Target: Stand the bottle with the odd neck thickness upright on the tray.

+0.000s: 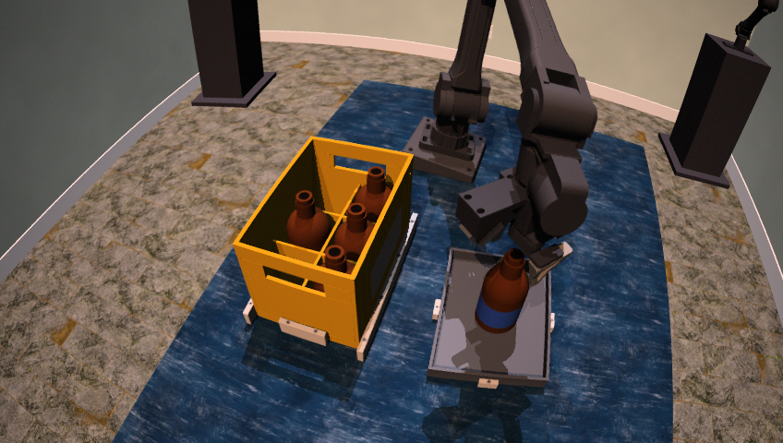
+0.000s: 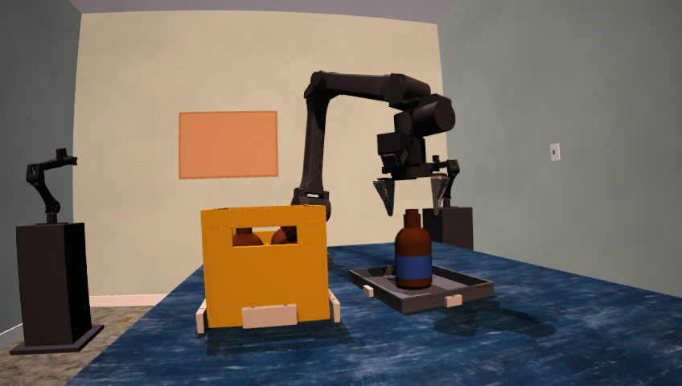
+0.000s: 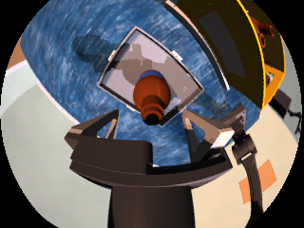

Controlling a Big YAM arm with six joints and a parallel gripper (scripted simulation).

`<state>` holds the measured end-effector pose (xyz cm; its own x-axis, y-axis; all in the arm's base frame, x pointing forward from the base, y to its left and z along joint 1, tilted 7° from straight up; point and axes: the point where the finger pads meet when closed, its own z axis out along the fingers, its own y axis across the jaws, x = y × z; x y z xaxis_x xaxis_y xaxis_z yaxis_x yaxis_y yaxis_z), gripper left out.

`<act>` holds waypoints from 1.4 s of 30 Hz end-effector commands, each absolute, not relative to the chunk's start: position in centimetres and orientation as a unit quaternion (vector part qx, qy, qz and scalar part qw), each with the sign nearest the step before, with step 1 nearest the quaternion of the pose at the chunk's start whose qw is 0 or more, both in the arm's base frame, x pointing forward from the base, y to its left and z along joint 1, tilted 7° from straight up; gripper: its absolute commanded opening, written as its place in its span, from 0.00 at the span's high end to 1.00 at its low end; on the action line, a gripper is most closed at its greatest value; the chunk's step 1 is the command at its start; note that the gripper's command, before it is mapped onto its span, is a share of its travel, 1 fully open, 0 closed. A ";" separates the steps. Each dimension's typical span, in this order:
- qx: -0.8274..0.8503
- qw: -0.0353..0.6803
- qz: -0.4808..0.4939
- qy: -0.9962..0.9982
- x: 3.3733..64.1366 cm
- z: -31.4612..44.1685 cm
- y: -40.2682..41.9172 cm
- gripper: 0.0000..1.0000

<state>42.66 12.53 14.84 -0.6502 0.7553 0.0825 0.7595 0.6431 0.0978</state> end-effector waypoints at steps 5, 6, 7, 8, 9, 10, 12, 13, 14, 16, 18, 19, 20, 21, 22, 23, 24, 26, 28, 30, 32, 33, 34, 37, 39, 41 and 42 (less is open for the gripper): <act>-0.418 -0.004 -0.077 -0.905 44.1 18.2 12.3 0.00; -0.417 -0.009 -0.081 -0.905 44.3 19.0 12.3 0.00; -0.416 -0.011 -0.082 -0.905 44.2 19.3 12.2 0.00; -0.415 -0.011 -0.082 -0.906 44.2 19.5 12.2 0.00; -0.415 -0.008 -0.080 -0.906 44.2 19.5 12.3 0.00; -0.415 -0.008 -0.080 -0.906 44.2 19.5 12.3 0.00; -0.414 0.010 -0.066 -0.908 43.8 17.8 12.5 0.00; -0.414 0.005 -0.070 -0.908 44.2 18.5 12.4 0.00; -0.415 0.007 -0.068 -0.907 44.1 18.6 12.3 0.00; -0.416 -0.009 -0.080 -0.906 44.1 20.8 12.0 0.00; -0.416 -0.011 -0.082 -0.906 44.1 21.6 11.9 0.00; -0.415 -0.011 -0.082 -0.906 44.0 21.8 12.0 0.00; -0.414 -0.007 -0.079 -0.907 44.0 21.7 12.0 0.00; -0.414 -0.003 -0.076 -0.907 44.1 21.5 12.1 0.00; -0.414 -0.001 -0.075 -0.907 44.1 21.5 12.0 0.00; -0.415 -0.002 -0.075 -0.907 44.1 21.9 11.9 0.00; -0.416 -0.006 -0.078 -0.906 44.0 22.6 11.7 0.00; -0.416 -0.009 -0.080 -0.906 43.8 23.3 11.6 0.00; -0.416 -0.009 -0.080 -0.906 43.8 23.3 11.6 0.00; -0.412 0.004 -0.071 -0.908 44.0 22.4 12.2 0.00; -0.413 0.004 -0.071 -0.908 44.1 22.9 12.0 0.00; -0.414 -0.002 -0.075 -0.907 44.0 23.6 11.8 0.00; -0.415 -0.005 -0.077 -0.907 43.9 24.1 11.7 0.00; -0.416 -0.007 -0.079 -0.906 43.8 24.8 11.5 0.00; -0.416 0.002 -0.072 -0.906 43.4 24.1 11.5 0.00; -0.415 0.001 -0.073 -0.907 43.8 24.4 11.6 0.00; -0.415 0.000 -0.074 -0.907 43.9 24.6 11.6 0.00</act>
